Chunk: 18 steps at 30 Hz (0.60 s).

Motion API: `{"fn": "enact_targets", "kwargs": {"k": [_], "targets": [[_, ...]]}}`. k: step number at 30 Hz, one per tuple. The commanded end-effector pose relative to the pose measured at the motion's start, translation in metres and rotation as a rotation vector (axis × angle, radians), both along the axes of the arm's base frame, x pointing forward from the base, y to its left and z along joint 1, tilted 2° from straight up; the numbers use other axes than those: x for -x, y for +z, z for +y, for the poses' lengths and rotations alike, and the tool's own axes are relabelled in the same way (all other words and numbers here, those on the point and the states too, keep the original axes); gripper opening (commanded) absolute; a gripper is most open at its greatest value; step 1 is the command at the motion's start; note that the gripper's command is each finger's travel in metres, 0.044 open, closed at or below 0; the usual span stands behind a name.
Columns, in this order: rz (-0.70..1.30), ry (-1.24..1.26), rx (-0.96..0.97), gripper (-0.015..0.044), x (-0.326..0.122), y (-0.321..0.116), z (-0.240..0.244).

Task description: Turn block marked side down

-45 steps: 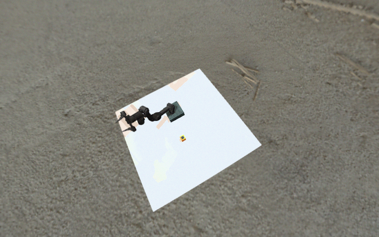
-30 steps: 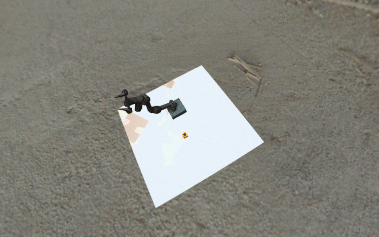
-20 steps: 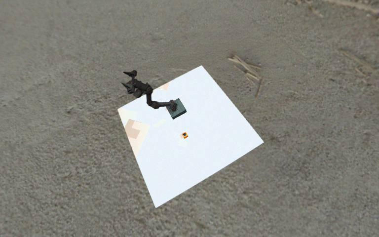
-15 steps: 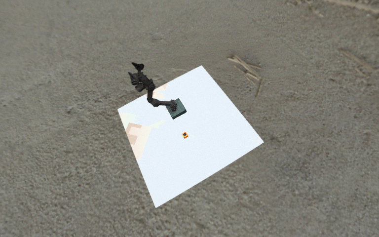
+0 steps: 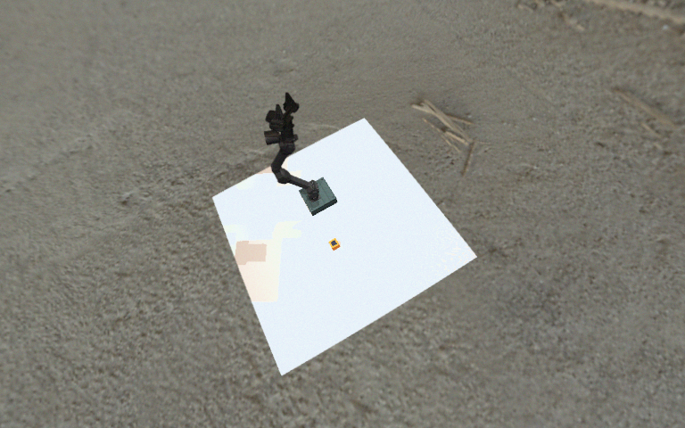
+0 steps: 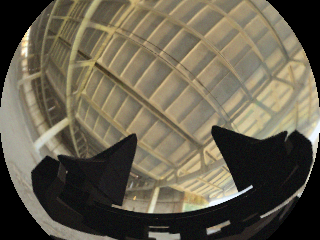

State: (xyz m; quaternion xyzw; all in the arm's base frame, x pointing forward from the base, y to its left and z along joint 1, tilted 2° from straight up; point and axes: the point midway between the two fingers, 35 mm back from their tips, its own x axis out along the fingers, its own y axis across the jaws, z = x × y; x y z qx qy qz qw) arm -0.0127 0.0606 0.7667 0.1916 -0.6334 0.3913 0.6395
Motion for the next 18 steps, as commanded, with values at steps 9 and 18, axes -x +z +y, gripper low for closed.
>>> {"fn": "enact_targets", "kwargs": {"k": [9,18], "targets": [[0.198,-0.196,0.41,0.044,-0.085,-0.055,0.145],[0.407,-0.363,0.662,0.044,-0.18,-0.123,0.203]]}}
